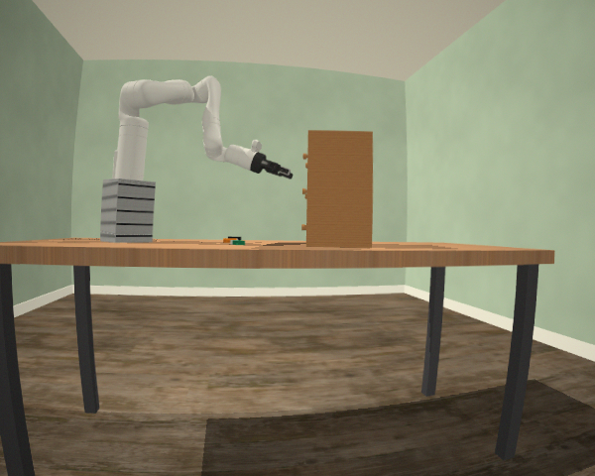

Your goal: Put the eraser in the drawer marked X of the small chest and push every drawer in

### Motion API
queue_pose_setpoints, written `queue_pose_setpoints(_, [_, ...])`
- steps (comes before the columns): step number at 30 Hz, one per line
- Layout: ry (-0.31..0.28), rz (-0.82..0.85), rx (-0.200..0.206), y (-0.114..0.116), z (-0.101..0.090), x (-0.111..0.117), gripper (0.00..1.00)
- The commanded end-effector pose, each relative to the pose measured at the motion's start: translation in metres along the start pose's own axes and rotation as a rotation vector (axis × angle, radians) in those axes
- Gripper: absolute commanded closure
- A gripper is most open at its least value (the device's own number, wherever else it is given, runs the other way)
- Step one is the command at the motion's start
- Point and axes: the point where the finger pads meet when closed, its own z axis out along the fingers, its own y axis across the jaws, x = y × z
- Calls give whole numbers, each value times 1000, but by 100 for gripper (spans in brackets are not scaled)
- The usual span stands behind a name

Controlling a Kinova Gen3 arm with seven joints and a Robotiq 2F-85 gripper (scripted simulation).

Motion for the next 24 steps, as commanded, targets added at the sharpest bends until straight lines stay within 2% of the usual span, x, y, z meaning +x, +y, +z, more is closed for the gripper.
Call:
queue_pose_setpoints(1, [1, 1, 0, 0, 0, 1, 0])
queue_pose_setpoints(24, [-30, 1, 0, 0, -3, 3, 0])
